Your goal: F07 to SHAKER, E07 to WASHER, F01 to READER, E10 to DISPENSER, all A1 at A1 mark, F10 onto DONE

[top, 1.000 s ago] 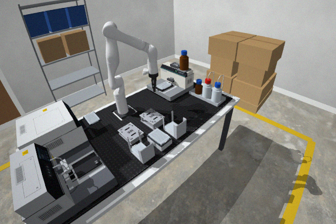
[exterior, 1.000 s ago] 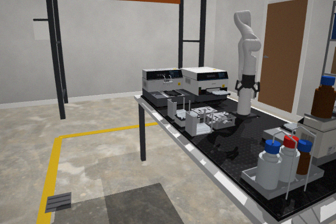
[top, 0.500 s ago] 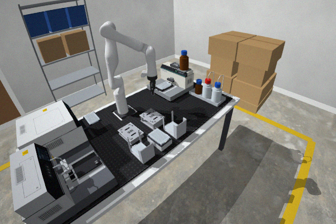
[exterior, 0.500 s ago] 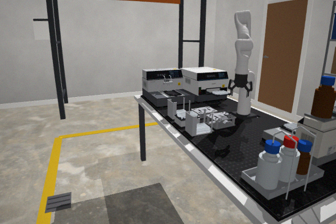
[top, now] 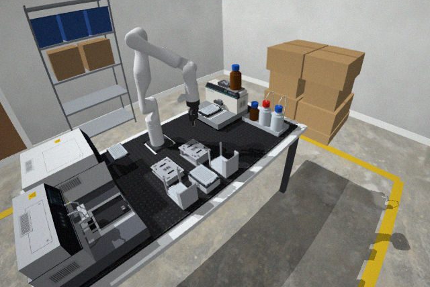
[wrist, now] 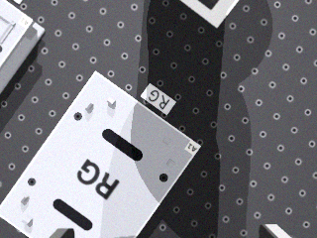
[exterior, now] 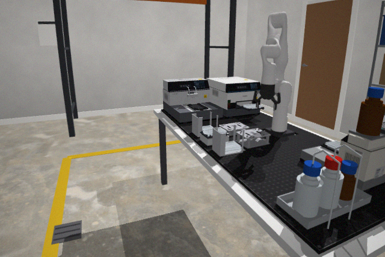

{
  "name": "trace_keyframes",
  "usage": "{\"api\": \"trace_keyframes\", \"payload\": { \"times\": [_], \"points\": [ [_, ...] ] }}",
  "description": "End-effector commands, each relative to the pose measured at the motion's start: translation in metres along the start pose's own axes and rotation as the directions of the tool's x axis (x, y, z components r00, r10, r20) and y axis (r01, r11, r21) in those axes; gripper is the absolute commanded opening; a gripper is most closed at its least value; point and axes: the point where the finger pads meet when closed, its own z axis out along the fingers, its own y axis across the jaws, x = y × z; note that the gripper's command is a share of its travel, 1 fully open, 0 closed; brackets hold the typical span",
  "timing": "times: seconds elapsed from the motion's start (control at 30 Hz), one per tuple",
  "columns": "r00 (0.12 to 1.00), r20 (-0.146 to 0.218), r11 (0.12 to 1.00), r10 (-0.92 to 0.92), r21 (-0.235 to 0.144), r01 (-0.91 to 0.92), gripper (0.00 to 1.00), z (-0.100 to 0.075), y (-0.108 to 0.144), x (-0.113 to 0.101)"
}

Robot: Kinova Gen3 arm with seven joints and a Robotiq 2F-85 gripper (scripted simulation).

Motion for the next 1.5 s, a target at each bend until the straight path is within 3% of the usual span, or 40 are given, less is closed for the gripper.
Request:
{"api": "trace_keyframes", "payload": {
  "times": [0.0,0.2,0.3,0.87,0.97,1.47],
  "points": [
    [1.000,0.002,1.000,0.000,0.000,0.000,1.00,0.000,-0.009,0.000],
    [1.000,0.002,1.000,0.000,0.000,0.000,1.00,0.000,-0.028,0.000],
    [0.994,0.002,0.994,0.110,-0.001,-0.110,1.00,0.000,-0.038,0.000],
    [0.994,0.002,0.994,0.110,0.000,-0.110,1.00,0.000,-0.087,0.001],
    [0.976,0.002,0.976,0.219,0.000,-0.219,1.00,0.000,-0.097,0.002],
    [0.976,0.002,0.976,0.219,0.000,-0.219,1.00,0.000,-0.140,0.002]
  ]
}}
